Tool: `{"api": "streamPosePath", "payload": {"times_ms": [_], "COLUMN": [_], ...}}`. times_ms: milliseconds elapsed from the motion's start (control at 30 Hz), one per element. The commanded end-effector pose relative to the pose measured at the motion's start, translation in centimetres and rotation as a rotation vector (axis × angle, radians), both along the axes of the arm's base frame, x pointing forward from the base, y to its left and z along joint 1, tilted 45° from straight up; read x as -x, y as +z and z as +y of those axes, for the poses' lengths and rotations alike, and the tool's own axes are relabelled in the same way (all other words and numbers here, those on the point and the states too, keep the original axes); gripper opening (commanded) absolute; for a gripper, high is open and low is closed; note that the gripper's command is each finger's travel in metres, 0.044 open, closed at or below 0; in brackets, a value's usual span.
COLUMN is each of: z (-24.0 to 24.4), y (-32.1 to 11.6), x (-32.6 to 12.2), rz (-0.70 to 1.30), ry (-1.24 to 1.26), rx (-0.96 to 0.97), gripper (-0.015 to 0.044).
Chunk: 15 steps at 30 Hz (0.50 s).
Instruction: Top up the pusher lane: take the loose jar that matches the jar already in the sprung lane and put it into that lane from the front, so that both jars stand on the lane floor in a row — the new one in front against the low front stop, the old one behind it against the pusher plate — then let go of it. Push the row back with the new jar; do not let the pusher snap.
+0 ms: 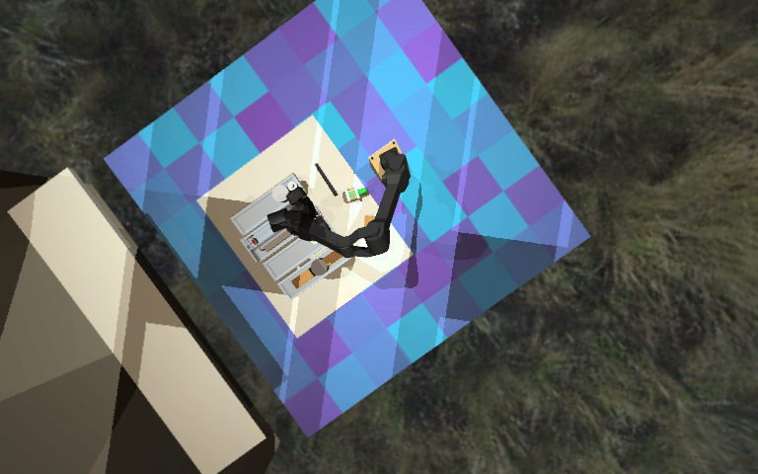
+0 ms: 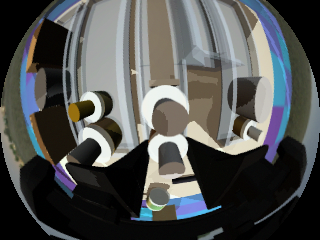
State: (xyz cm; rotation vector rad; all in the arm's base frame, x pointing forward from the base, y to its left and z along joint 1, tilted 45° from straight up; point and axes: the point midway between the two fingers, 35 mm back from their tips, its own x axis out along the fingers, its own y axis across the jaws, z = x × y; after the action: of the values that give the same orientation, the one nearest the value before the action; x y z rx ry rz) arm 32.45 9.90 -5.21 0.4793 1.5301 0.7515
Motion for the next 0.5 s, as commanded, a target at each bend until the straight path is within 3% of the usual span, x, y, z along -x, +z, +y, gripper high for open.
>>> {"api": "streamPosePath", "payload": {"times_ms": [0,367,467], "z": [-0.04,-0.04,-0.02], "y": [-0.01,-0.01,-0.02], "x": [0.13,0.13,0.07], "rz": [-0.008,-0.008,-0.008], "ry": [0.003,0.003,0.003], "rx": [-0.007,-0.007,-0.007], "gripper": [0.0000,0.0000,0.0079]}}
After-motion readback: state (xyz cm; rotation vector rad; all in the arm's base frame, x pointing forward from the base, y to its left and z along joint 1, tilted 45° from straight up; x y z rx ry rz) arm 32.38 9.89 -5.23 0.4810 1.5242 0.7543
